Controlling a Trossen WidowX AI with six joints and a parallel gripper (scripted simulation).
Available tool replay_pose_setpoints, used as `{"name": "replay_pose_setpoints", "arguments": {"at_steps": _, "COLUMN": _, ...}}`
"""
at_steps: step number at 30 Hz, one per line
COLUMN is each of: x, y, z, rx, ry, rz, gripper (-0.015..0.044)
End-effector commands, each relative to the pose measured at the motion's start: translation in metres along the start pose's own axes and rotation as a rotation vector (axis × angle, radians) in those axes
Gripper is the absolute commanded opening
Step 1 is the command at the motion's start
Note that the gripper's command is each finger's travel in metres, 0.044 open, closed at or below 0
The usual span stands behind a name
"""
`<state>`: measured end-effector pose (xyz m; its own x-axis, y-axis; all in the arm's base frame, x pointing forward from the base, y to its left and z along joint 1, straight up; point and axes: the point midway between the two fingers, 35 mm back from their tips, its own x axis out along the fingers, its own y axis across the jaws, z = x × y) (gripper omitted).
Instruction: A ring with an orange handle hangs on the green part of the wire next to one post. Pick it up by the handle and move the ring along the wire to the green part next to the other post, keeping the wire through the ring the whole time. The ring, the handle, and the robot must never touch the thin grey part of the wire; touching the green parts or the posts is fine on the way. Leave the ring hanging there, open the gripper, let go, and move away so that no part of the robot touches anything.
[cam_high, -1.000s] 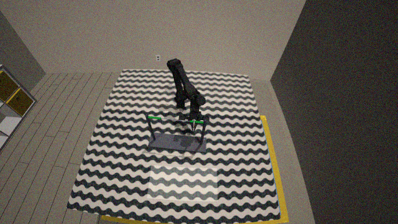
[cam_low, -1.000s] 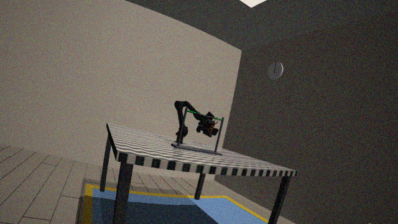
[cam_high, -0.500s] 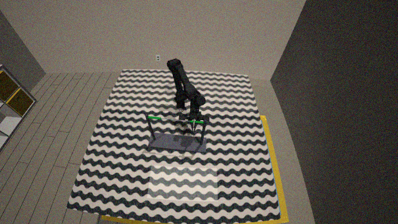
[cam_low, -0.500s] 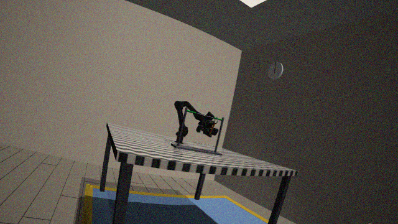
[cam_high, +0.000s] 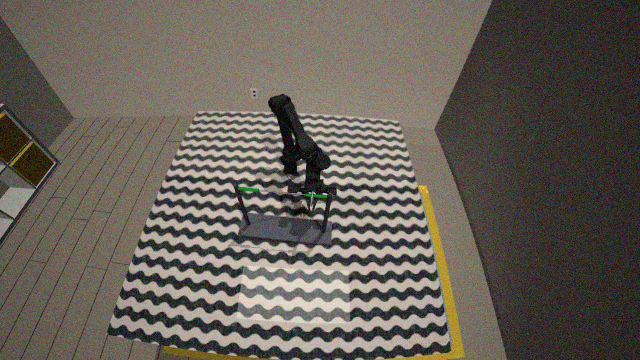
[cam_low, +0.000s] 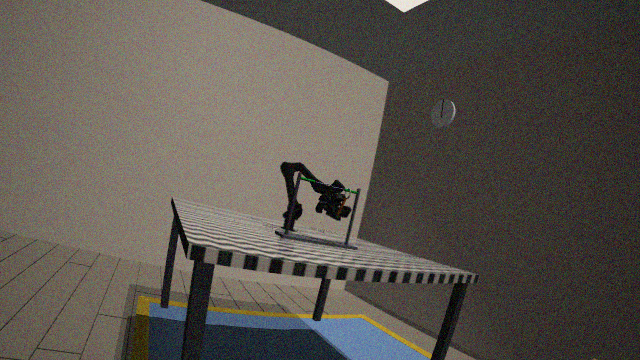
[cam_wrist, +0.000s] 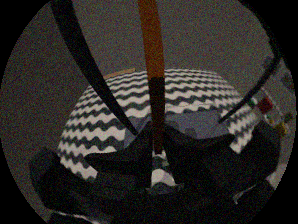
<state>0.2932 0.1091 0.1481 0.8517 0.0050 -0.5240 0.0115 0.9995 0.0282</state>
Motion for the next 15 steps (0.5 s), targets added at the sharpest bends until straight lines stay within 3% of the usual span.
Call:
{"name": "replay_pose_setpoints", "arguments": {"at_steps": 1, "x": -0.001, "y": 0.000, "z": 0.000, "rx": 0.000, "ry": 0.000, "rz": 0.000, "gripper": 0.0139}}
{"name": "replay_pose_setpoints", "arguments": {"at_steps": 2, "x": -0.002, "y": 0.000, "z": 0.000, "rx": 0.000, "ry": 0.000, "rz": 0.000, "gripper": 0.0160}}
{"name": "replay_pose_setpoints", "arguments": {"at_steps": 15, "x": -0.047, "y": 0.000, "z": -0.001, "rx": 0.003, "ry": 0.005, "rz": -0.003, "gripper": 0.0160}}
